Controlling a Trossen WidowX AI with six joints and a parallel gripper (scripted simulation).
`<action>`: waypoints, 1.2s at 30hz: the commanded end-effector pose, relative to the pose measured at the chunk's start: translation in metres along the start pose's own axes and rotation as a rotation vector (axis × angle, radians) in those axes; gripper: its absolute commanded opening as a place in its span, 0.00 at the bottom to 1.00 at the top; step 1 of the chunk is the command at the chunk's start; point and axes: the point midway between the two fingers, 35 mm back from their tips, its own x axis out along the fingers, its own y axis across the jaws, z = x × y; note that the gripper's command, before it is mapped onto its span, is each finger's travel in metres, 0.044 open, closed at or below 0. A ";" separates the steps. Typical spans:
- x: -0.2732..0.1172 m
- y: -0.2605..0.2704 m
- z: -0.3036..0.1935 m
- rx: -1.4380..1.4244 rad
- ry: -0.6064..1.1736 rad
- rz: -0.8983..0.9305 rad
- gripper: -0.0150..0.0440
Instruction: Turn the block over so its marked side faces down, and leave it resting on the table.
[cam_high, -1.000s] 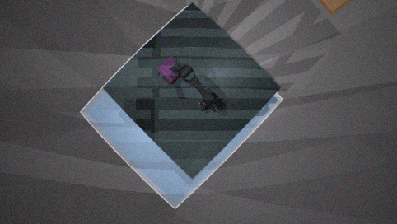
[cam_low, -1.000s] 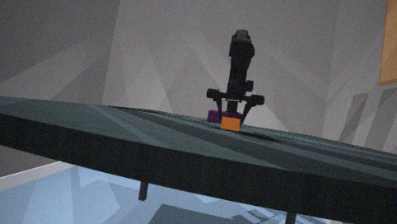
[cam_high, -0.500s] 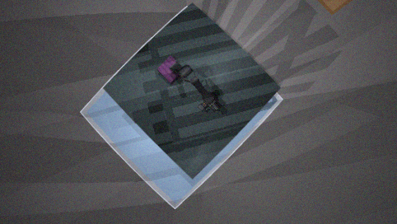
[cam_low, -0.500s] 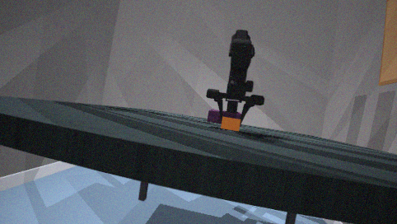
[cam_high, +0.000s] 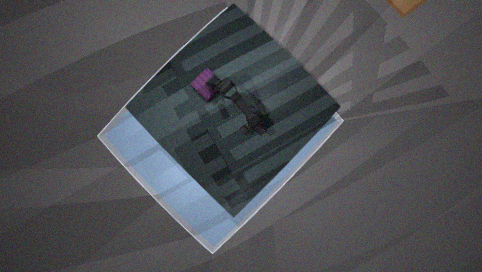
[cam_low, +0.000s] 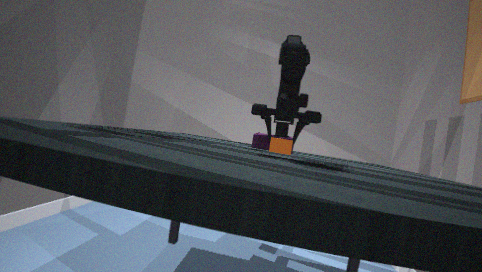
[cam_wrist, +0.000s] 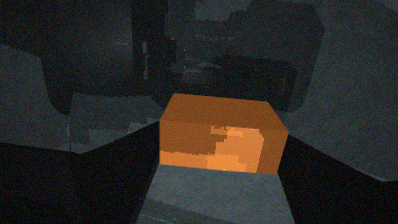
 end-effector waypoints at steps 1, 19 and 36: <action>-0.016 -0.001 0.004 0.002 -0.027 -0.005 0.25; -0.008 -0.001 0.008 0.003 -0.146 -0.003 0.25; 0.001 -0.001 0.008 0.003 -0.383 -0.002 0.25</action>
